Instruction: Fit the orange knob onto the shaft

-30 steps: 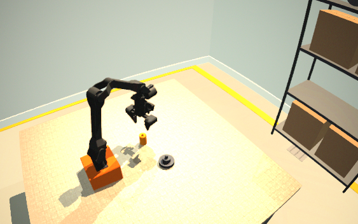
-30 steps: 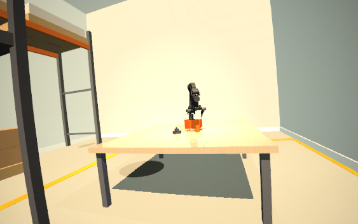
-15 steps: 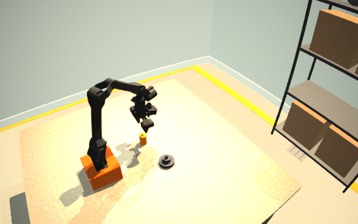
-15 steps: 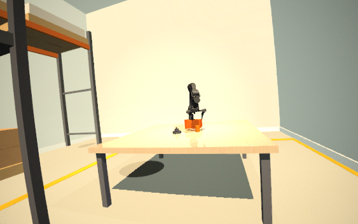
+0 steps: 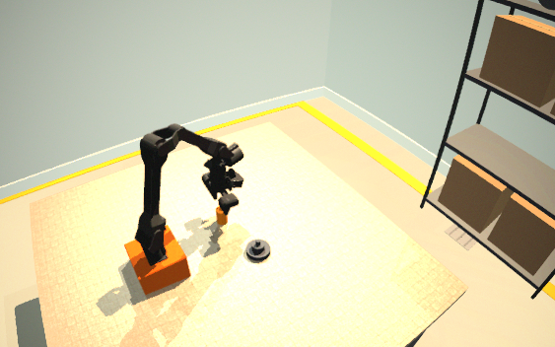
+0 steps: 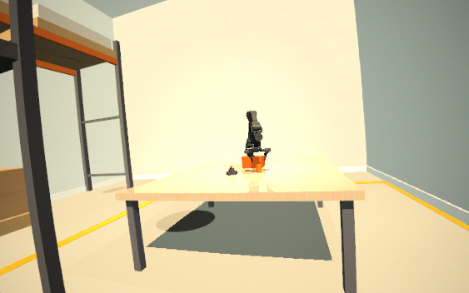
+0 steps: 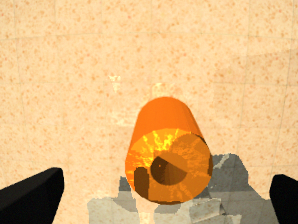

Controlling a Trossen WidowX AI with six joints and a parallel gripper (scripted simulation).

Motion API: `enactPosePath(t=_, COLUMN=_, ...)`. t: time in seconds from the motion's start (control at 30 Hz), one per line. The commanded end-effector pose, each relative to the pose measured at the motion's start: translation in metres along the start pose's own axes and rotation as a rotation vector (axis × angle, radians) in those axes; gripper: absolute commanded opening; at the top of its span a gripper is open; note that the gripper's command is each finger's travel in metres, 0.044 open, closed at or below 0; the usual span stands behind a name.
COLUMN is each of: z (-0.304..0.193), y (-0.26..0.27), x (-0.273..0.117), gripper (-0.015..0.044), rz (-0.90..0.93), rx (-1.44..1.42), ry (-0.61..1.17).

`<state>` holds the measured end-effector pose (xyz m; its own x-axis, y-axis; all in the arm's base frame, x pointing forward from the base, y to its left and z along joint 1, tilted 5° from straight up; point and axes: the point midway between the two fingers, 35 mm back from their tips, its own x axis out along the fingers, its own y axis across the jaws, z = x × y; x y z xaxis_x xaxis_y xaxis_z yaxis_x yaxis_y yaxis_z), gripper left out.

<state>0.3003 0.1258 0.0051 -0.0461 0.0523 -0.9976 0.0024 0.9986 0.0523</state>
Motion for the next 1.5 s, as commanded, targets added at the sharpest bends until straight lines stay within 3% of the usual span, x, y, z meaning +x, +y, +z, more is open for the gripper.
enactPosePath(t=0.0, z=0.0, y=0.0, x=0.007, gripper=0.044, rz=-0.002, rx=0.003, ry=-0.002)
enactPosePath(t=1.23, z=-0.001, y=-0.001, x=0.064, gripper=0.044, rz=-0.002, rx=0.003, ry=-0.001)
enactPosePath(t=1.47, z=-0.001, y=-0.001, x=0.064, gripper=0.0256, rz=-0.002, rx=0.003, ry=-0.001)
